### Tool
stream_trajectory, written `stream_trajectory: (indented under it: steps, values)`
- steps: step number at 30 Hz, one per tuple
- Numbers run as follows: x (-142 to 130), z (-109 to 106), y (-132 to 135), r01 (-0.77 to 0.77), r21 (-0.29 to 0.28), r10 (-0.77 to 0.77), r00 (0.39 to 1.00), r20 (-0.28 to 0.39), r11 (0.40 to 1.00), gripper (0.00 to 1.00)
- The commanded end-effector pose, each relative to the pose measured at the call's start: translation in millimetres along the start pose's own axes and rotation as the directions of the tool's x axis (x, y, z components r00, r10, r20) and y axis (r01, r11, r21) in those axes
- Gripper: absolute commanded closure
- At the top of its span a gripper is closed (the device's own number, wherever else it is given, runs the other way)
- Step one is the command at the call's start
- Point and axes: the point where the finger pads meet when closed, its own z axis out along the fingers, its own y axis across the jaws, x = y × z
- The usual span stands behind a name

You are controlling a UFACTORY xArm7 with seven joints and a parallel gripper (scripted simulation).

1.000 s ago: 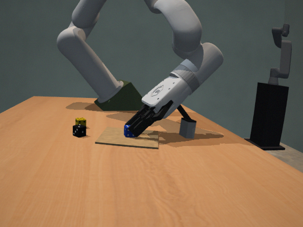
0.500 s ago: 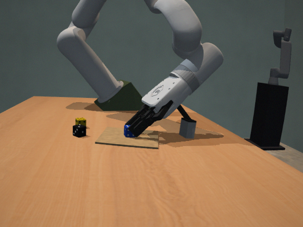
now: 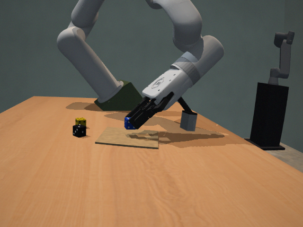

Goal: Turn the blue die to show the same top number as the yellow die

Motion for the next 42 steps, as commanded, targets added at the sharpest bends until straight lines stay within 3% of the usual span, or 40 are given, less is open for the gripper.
stream_trajectory:
  steps: [1,12,27,32,34,39,42]
  values:
    - [-9,-10,1,-0.002,-0.002,0.002,1.000,-0.002,1.000,0.79]
    - [-34,-35,1,-0.002,-0.002,0.002,1.000,-0.002,1.000,0.79]
    - [-36,-37,1,-0.002,-0.002,0.002,1.000,-0.007,1.000,0.79]
    - [-38,-36,2,-0.001,-0.001,0.001,0.993,-0.119,1.000,0.79]
    - [-38,-36,2,-0.001,-0.001,0.001,0.993,-0.119,1.000,0.79]
    - [-39,-37,1,-0.002,-0.002,0.001,0.967,-0.254,1.000,0.79]
    - [-42,-36,1,-0.002,-0.002,0.001,0.965,-0.261,1.000,0.79]
